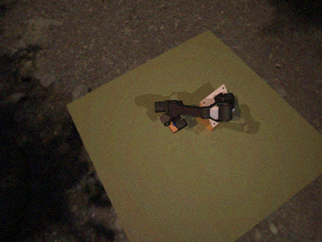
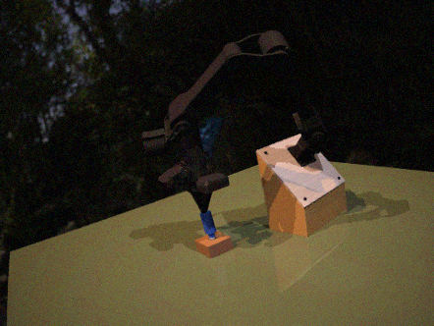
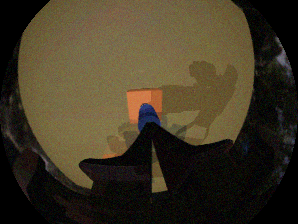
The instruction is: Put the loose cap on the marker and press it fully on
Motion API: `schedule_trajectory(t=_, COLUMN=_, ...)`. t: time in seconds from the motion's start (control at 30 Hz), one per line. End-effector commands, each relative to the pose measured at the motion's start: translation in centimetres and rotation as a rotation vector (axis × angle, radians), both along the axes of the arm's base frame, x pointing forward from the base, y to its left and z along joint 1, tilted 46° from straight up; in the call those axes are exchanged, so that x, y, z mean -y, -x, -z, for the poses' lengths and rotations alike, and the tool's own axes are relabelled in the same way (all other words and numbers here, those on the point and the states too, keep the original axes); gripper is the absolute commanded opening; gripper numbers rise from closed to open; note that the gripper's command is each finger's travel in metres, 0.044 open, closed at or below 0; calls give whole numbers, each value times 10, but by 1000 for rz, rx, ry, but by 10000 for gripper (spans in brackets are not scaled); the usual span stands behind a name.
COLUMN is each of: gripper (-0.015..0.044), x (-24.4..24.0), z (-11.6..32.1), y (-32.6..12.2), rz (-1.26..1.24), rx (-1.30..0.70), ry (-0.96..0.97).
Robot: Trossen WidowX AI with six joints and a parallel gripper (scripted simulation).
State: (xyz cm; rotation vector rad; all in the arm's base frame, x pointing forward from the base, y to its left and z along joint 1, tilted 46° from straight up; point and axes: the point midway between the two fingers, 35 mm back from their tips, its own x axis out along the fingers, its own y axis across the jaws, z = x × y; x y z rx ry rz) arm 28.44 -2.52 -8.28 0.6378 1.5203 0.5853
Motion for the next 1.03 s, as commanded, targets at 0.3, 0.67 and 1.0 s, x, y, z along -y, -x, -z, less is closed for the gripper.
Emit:
schedule_trajectory(t=0.3, gripper=0, x=65, z=-64, y=-3, rz=0, rx=-1, ry=5)
schedule_trajectory(t=0.67, gripper=236, x=65, z=-64, y=-3, rz=0, rx=-1, ry=5)
schedule_trajectory(t=1.0, gripper=440, x=65, z=-64, y=-3, rz=0, rx=-1, ry=5)
